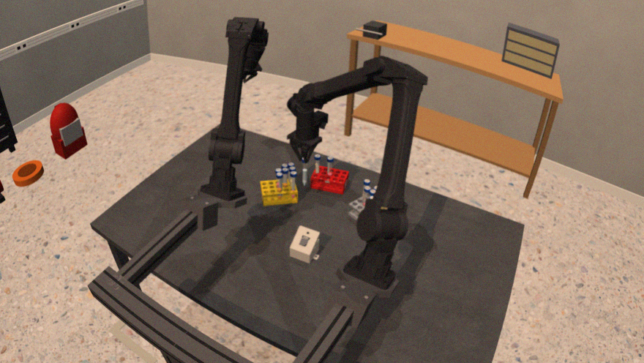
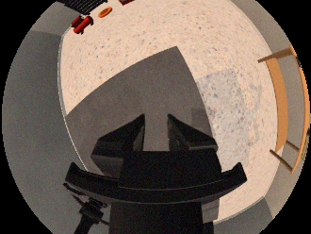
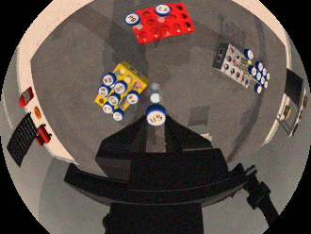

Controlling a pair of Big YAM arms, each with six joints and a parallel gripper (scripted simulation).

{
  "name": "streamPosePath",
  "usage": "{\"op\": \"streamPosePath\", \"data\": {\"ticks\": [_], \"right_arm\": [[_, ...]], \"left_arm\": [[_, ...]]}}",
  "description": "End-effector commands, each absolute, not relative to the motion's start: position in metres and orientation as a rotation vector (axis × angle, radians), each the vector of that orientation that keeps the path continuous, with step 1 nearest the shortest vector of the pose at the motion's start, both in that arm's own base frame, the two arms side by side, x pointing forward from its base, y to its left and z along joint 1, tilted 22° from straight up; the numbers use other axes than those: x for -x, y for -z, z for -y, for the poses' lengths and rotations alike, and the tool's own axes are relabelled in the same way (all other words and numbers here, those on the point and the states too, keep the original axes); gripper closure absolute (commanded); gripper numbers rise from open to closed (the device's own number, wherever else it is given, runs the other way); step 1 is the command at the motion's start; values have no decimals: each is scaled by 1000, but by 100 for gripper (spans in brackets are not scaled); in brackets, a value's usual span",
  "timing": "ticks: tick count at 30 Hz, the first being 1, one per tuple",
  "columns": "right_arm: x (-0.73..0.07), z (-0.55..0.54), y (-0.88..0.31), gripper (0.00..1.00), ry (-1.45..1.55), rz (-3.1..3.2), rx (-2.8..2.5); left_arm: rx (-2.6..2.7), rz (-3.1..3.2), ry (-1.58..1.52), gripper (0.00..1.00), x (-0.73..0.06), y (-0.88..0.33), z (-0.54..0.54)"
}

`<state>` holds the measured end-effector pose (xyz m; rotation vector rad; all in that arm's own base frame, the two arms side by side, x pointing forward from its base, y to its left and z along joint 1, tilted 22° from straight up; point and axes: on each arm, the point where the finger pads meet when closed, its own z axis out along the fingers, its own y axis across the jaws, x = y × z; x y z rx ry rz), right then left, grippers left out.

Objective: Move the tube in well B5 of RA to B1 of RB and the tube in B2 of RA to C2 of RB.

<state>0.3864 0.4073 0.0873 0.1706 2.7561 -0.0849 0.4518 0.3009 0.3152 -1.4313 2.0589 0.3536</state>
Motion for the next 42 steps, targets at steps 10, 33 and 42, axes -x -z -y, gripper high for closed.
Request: {"op": "streamPosePath", "data": {"ticks": [10, 33, 42], "right_arm": [[-415, -381, -105, 100, 61, -2743, -162], [-437, -367, -118, 100, -31, -2680, -570], [-448, -357, -128, 100, -90, -2611, -815]], "left_arm": [[1418, -2022, -345, 70, -456, -335, -304], [1418, -2022, -345, 70, -456, -335, -304], [1418, -2022, -345, 70, -456, -335, -304]]}}
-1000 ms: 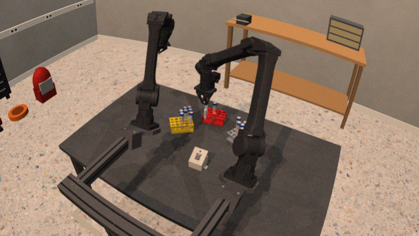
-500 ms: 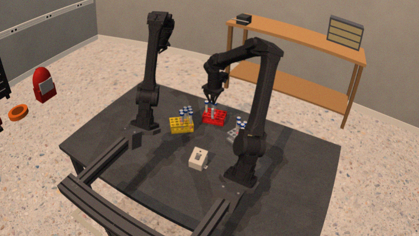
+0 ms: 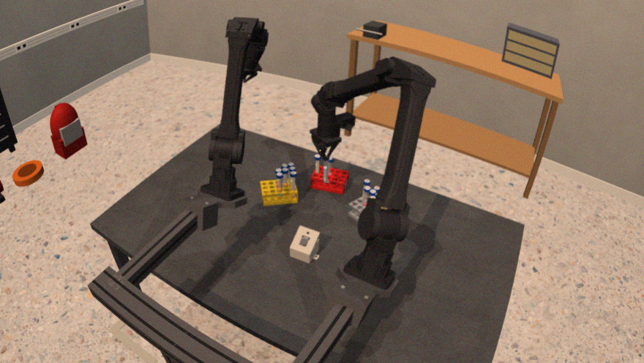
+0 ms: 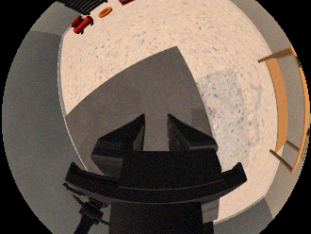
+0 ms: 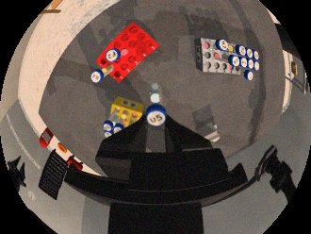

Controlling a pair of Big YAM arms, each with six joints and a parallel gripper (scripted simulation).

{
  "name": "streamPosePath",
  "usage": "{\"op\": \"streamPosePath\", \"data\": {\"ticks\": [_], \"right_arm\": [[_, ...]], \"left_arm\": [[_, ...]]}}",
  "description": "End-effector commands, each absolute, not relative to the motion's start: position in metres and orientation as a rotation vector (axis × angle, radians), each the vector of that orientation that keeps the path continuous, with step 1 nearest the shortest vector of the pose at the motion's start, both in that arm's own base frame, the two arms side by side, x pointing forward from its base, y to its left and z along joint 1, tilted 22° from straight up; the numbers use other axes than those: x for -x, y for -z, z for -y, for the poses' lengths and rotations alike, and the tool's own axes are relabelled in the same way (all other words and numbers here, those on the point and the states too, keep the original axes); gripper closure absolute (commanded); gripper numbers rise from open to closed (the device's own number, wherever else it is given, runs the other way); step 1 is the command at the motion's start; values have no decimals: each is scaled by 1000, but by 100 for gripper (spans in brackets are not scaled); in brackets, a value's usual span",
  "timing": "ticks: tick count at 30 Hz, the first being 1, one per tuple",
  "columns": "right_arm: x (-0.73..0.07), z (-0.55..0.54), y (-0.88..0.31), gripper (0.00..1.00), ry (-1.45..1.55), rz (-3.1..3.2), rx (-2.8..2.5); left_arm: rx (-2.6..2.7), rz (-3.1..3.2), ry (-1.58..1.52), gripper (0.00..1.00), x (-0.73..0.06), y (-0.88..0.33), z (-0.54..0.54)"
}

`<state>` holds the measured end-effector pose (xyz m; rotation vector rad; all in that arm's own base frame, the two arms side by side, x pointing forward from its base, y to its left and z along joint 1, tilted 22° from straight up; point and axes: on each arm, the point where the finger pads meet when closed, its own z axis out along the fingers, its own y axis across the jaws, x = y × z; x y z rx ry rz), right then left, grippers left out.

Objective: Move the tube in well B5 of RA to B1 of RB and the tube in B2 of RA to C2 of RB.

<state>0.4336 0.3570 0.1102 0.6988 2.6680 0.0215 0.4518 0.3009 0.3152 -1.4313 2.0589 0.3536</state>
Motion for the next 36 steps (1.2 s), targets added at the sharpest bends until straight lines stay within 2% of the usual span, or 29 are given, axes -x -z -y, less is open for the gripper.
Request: {"op": "streamPosePath", "data": {"ticks": [1, 16, 36], "right_arm": [[-448, -357, -128, 100, -90, -2611, -815], [-483, -324, -164, 100, -109, -2604, -785], [-505, -333, -152, 100, -64, -2632, -770]], "left_arm": [[1418, -2022, -345, 70, -456, -335, -304], [1418, -2022, -345, 70, -456, -335, -304], [1418, -2022, -345, 70, -456, -335, -304]]}}
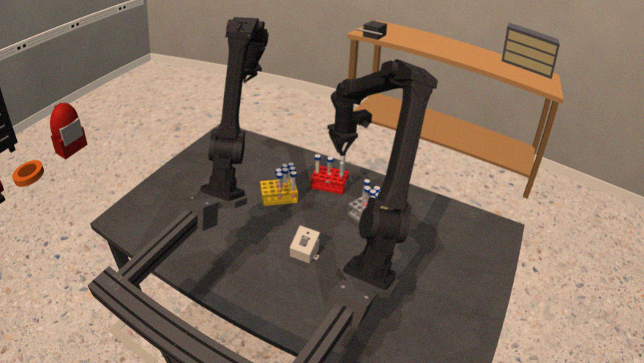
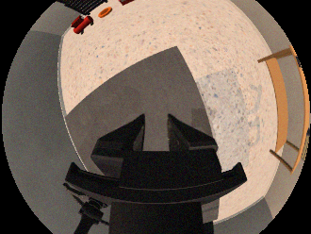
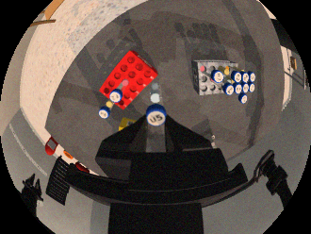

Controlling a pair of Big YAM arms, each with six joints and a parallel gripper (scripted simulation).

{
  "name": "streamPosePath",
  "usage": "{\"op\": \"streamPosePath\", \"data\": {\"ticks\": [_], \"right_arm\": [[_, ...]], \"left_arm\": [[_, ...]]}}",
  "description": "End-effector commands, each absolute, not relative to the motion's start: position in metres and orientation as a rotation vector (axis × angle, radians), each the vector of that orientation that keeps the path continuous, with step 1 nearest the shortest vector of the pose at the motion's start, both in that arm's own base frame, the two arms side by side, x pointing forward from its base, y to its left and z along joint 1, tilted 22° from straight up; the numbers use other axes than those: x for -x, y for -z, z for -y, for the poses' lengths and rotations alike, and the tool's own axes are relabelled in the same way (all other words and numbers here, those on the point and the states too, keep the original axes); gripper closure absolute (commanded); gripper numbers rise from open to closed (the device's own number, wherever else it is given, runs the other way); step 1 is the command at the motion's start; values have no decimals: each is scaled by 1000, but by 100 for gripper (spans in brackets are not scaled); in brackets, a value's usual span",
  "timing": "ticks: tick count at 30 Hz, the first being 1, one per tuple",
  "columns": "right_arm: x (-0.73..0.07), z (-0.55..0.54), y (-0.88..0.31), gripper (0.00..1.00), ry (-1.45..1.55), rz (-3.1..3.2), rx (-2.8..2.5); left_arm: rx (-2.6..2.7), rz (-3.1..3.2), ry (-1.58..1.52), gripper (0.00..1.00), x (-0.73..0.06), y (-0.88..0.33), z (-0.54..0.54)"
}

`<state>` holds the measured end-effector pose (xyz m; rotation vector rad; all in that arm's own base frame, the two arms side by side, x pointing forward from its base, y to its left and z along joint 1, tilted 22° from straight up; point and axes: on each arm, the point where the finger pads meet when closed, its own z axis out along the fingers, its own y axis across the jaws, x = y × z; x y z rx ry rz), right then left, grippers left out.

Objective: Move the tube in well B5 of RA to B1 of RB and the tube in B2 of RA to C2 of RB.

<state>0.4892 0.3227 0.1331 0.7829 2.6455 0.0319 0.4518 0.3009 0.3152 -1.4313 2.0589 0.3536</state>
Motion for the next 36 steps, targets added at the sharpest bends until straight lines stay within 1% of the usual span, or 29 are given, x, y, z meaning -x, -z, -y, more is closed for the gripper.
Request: {"op": "streamPosePath", "data": {"ticks": [1, 29, 36], "right_arm": [[-508, -330, -152, 100, -62, -2631, -777], [-548, -337, -168, 100, -61, -2628, -783], [-538, -341, -172, 100, -76, -2622, -778]], "left_arm": [[1418, -2022, -345, 70, -456, -335, -304], [1418, -2022, -345, 70, -456, -335, -304], [1418, -2022, -345, 70, -456, -335, -304]]}}
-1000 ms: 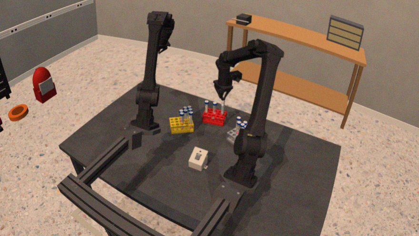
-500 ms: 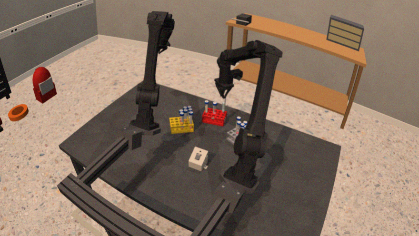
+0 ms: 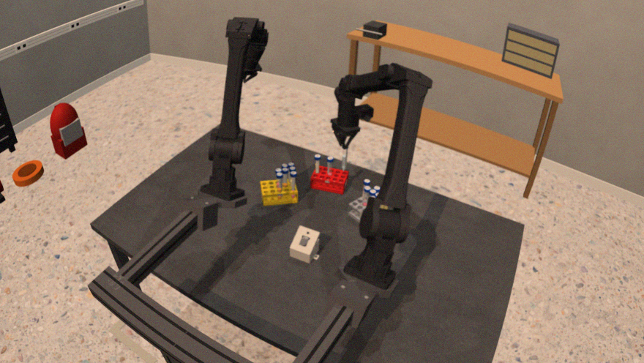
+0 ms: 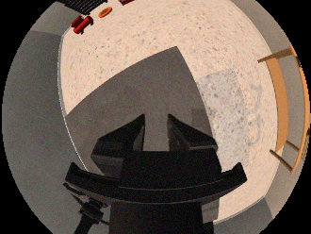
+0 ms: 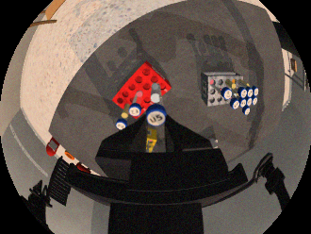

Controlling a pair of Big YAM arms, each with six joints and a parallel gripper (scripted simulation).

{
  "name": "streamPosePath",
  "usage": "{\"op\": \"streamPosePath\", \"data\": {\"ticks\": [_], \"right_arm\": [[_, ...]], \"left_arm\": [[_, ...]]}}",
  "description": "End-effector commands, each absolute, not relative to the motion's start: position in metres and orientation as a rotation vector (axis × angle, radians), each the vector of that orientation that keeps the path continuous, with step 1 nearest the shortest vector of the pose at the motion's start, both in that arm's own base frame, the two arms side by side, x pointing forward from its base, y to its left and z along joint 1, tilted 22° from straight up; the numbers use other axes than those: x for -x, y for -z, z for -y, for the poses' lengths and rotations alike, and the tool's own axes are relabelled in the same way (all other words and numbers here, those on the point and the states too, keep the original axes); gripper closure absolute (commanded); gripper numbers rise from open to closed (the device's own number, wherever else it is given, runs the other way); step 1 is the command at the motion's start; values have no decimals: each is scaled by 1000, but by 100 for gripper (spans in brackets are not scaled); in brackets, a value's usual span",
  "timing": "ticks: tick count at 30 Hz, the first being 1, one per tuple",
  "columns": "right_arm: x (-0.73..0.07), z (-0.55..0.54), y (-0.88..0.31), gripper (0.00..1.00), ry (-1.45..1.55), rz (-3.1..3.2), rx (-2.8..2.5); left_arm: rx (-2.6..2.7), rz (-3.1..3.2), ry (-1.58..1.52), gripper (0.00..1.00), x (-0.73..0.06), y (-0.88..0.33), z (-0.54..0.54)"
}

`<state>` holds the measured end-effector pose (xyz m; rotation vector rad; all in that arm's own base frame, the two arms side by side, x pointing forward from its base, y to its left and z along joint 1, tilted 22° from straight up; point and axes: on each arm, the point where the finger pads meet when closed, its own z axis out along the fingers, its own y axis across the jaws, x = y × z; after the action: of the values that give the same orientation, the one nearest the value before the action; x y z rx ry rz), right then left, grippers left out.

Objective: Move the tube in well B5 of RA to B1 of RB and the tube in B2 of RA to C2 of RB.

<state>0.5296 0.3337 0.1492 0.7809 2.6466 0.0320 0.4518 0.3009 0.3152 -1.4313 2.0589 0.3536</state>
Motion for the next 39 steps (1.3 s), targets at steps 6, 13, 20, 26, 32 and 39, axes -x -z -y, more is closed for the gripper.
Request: {"op": "streamPosePath", "data": {"ticks": [6, 13, 20, 26, 32, 39], "right_arm": [[-538, -341, -172, 100, -76, -2622, -778], [-538, -341, -172, 100, -76, -2622, -778], [-538, -341, -172, 100, -76, -2622, -778], [-547, -341, -171, 100, -67, -2627, -779], [-540, -342, -174, 100, -76, -2622, -778], [-548, -341, -173, 100, -71, -2624, -780]], "left_arm": [[1418, -2022, -345, 70, -456, -335, -304], [1418, -2022, -345, 70, -456, -335, -304], [1418, -2022, -345, 70, -456, -335, -304], [1418, -2022, -345, 70, -456, -335, -304], [1418, -2022, -345, 70, -456, -335, -304], [1418, -2022, -345, 70, -456, -335, -304]]}}
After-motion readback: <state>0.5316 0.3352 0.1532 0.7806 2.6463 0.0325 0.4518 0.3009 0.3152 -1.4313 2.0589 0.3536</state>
